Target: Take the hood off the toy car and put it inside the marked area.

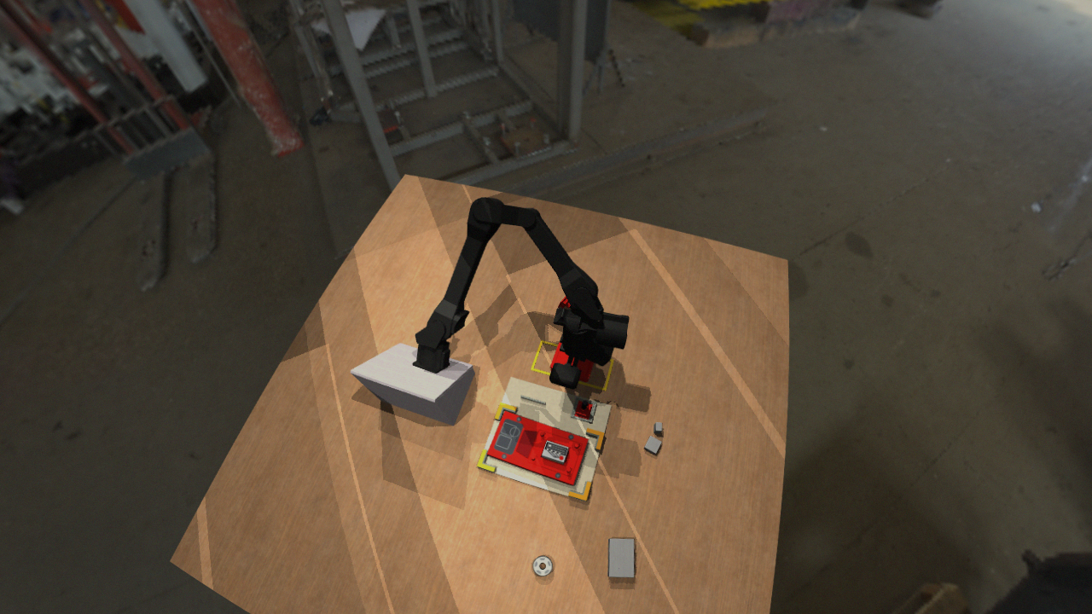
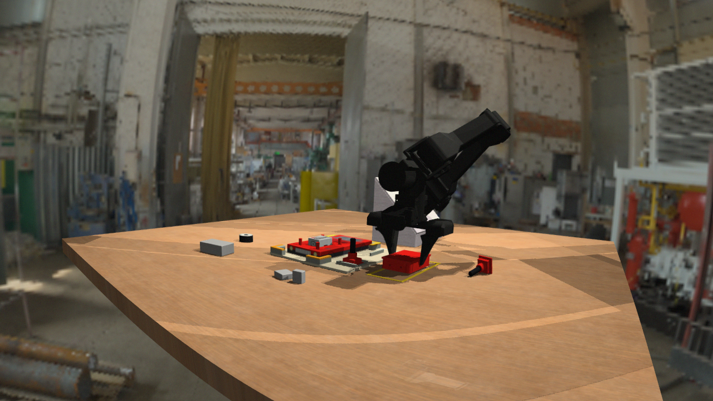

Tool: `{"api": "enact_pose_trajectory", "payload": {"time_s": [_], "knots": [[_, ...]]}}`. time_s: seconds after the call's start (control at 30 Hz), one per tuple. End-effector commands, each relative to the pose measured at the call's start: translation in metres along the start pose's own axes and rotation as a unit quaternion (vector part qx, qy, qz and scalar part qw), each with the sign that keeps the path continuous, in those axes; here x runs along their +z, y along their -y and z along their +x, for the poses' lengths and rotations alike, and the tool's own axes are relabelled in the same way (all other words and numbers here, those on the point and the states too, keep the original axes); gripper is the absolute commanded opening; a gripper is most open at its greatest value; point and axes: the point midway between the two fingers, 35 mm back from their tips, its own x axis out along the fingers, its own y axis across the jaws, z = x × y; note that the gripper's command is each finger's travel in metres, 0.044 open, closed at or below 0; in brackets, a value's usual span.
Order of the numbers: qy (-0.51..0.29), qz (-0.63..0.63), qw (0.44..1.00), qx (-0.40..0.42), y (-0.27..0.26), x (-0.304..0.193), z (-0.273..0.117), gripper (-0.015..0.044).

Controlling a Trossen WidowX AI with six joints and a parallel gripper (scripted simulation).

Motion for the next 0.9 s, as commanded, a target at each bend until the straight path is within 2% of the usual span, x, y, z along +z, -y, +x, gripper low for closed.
{"api": "enact_pose_trajectory", "payload": {"time_s": [0.0,0.2,0.73,0.77,0.87], "knots": [[-0.001,0.002,1.000,0.003,0.000,-0.001,0.003,0.0000],[-0.001,0.002,1.000,0.003,-0.001,-0.001,0.005,0.0000],[0.000,0.000,1.000,0.000,0.000,0.000,0.003,0.0420],[0.000,0.000,1.000,0.000,0.000,0.000,0.001,0.0440],[0.000,0.000,1.000,-0.001,0.001,0.002,-0.017,0.0440]]}}
